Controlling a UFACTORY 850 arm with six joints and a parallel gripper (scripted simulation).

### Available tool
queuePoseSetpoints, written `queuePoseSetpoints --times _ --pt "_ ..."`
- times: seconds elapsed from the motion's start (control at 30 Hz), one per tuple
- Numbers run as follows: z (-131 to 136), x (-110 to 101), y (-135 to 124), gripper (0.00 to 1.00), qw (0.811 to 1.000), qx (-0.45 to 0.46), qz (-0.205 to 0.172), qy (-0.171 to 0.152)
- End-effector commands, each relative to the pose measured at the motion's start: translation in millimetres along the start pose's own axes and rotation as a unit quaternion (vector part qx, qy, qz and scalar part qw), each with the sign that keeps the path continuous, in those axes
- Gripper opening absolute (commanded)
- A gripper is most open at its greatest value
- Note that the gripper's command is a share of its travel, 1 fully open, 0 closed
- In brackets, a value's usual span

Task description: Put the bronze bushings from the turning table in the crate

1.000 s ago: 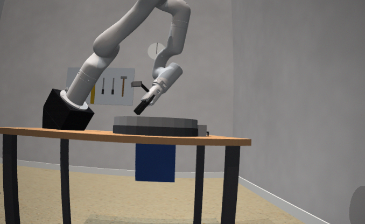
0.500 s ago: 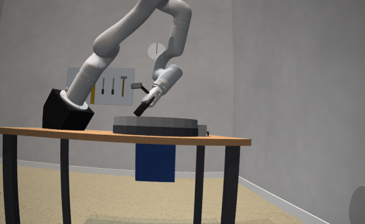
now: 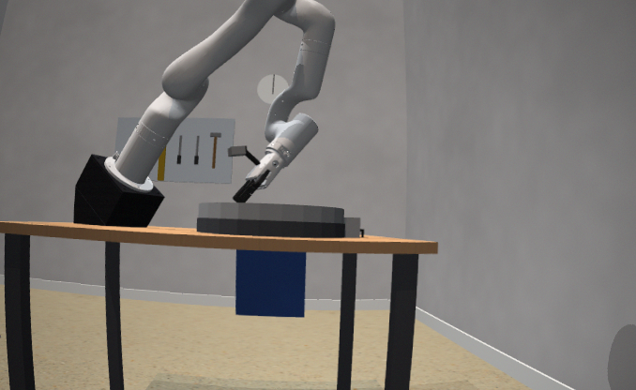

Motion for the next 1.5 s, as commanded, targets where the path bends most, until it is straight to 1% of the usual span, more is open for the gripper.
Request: queuePoseSetpoints --times 0.0,0.13,0.4,0.83,0.87,1.47 --pt "-0.1 -0.3 -0.1 0.13 1.000 0.000 0.000 0.000" --pt "0.0 0.5 -0.8 0.13 1.000 0.000 0.000 0.000" --pt "1.1 9.2 -8.1 0.13 1.000 0.000 0.000 0.000" --pt "1.1 9.5 -8.3 0.13 1.000 0.000 0.000 0.000" --pt "1.1 9.5 -8.3 0.00 1.000 0.000 0.000 0.000" --pt "1.1 9.5 -8.3 0.00 1.000 0.000 0.000 0.000"
Point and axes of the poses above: the point where the finger pads meet when closed, its own x axis out along the fingers, its own z axis across the jaws, y = z × x, the point moved 8 cm from there along -x, back along the fingers, and after that the axes turned 9 degrees about x, right-handed, at the moved point
